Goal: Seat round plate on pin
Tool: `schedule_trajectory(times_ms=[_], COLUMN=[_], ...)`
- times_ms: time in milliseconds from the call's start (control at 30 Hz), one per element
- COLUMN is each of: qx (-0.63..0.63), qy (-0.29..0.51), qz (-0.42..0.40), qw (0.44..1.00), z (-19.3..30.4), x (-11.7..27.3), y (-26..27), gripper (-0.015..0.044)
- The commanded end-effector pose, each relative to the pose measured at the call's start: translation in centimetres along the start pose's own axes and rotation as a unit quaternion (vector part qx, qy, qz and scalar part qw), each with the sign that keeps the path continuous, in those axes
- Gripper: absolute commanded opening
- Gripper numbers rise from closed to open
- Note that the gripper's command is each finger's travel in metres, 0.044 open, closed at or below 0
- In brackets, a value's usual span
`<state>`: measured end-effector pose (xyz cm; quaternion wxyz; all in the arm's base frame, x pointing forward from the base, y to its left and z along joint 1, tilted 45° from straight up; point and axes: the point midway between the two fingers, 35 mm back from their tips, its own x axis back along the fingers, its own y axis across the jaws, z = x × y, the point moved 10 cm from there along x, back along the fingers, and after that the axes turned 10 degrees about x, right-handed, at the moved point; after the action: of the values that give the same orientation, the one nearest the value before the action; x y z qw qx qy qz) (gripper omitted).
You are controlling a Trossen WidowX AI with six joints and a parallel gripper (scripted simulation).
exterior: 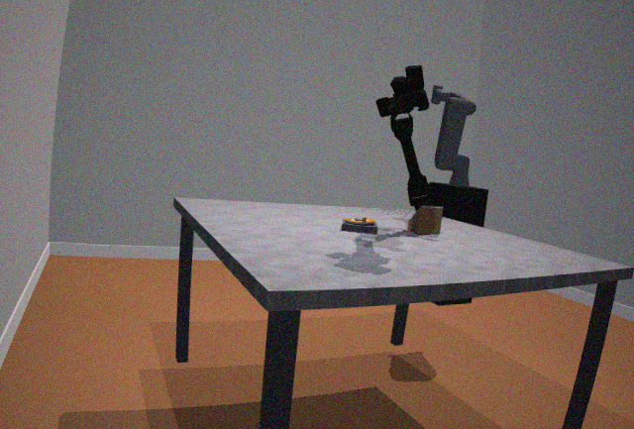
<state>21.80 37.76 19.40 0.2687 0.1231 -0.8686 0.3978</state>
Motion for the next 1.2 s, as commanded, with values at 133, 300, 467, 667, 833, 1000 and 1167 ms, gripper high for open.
schedule_trajectory(times_ms=[133,300,467,667,833,1000,1167], qx=[-0.027,-0.049,-0.091,-0.099,-0.099,-0.099,-0.098], qy=[0.209,0.324,0.499,0.53,0.53,0.53,0.53], qz=[0.03,0.047,0.071,0.075,0.075,0.076,0.077], qw=[0.977,0.943,0.859,0.839,0.839,0.839,0.839], z=[7.2,11.7,18.8,20.2,20.8,23.1,24.5], x=[-7.9,-10.7,-12.9,-13.1,-13.4,-14.6,-15.2], y=[-4.8,-7.8,-12.3,-13.0,-13.1,-13.2,-13.3], gripper=[0.0,0.0,0.0,0.0,0.0,0.0,0.0])
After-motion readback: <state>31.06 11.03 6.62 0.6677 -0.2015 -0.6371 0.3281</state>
